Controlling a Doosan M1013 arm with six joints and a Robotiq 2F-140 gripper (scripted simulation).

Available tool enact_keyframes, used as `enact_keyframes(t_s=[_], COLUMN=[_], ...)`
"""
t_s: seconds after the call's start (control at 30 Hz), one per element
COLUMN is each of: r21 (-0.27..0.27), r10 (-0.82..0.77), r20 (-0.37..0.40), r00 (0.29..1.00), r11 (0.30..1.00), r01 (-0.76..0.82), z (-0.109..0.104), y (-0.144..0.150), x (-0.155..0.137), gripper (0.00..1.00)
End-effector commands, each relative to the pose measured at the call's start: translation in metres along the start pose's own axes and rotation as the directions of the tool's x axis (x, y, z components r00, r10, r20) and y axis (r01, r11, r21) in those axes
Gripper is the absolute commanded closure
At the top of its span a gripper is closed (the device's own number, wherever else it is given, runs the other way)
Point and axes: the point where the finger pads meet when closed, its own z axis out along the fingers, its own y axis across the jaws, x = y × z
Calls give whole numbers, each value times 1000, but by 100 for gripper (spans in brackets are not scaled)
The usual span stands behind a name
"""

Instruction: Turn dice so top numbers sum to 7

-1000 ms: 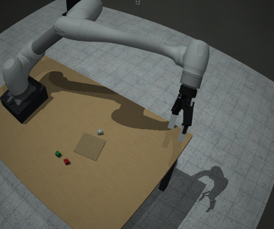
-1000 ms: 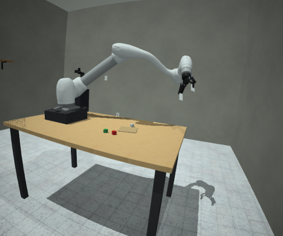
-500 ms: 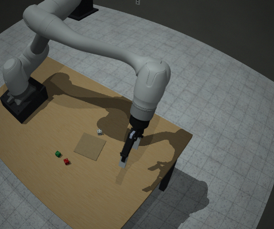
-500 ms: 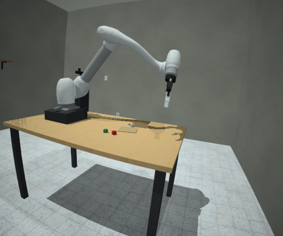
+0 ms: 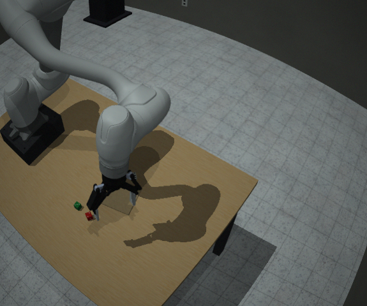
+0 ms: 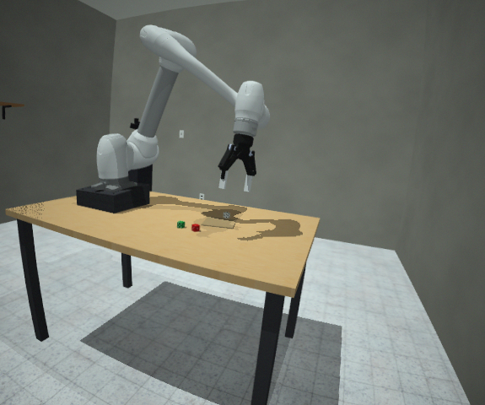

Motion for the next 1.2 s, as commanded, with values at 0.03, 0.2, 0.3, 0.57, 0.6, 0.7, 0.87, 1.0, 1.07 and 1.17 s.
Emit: enact_keyframes(t_s=[0.03,0.2,0.3,0.57,0.6,0.7,0.87,1.0,1.07,1.17], r21=[-75,-120,-129,-129,-129,-129,-129,-129,-129,-129], r10=[197,373,414,417,417,417,417,414,414,414], r20=[-15,-58,-70,-71,-71,-71,-73,-78,-79,-79], r00=[980,926,907,906,906,906,906,907,907,907], r11=[977,918,898,897,897,897,897,898,898,898], r01=[-198,-378,-420,-423,-423,-423,-423,-421,-421,-421], z=[18,36,40,40,40,40,41,44,53,71], y=[-38,-64,-70,-71,-71,-71,-70,-70,-69,-65], x=[51,102,115,116,116,116,116,116,116,115], gripper=[0,0,0,0,0,0,0,0,0,0])
